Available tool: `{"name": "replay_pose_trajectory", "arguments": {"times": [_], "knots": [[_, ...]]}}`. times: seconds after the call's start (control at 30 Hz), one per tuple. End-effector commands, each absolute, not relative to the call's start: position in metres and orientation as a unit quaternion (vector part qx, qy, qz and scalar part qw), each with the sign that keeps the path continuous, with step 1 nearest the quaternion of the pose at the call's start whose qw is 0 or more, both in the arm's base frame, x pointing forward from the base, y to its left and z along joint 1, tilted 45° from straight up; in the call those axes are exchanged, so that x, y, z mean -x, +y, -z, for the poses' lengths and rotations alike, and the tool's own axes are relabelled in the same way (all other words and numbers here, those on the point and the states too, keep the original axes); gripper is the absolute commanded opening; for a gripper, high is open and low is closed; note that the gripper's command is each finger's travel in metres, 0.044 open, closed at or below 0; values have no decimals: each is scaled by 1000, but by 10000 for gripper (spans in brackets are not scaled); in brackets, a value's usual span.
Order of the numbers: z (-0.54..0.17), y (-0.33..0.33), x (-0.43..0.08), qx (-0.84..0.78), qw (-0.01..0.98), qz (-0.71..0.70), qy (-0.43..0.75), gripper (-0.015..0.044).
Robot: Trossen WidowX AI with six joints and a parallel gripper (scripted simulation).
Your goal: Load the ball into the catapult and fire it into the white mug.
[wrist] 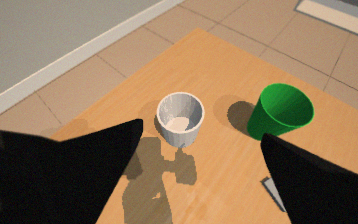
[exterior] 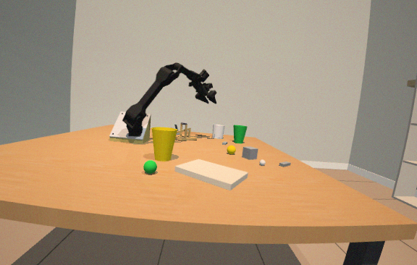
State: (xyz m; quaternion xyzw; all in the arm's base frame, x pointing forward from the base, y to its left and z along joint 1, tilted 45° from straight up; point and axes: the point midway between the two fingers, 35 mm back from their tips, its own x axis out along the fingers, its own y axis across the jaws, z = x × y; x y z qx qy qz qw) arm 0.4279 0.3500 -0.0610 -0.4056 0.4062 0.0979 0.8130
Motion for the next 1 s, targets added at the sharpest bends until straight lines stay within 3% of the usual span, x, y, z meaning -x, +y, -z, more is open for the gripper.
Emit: {"name": "replay_pose_trajectory", "arguments": {"times": [0.0, 0.43, 0.97], "knots": [[61, 352, -427, 406, 813, -100, 405, 335], [61, 352, -427, 406, 813, -100, 405, 0], [67, 352, -414, 439, 791, -112, 412, 0]]}}
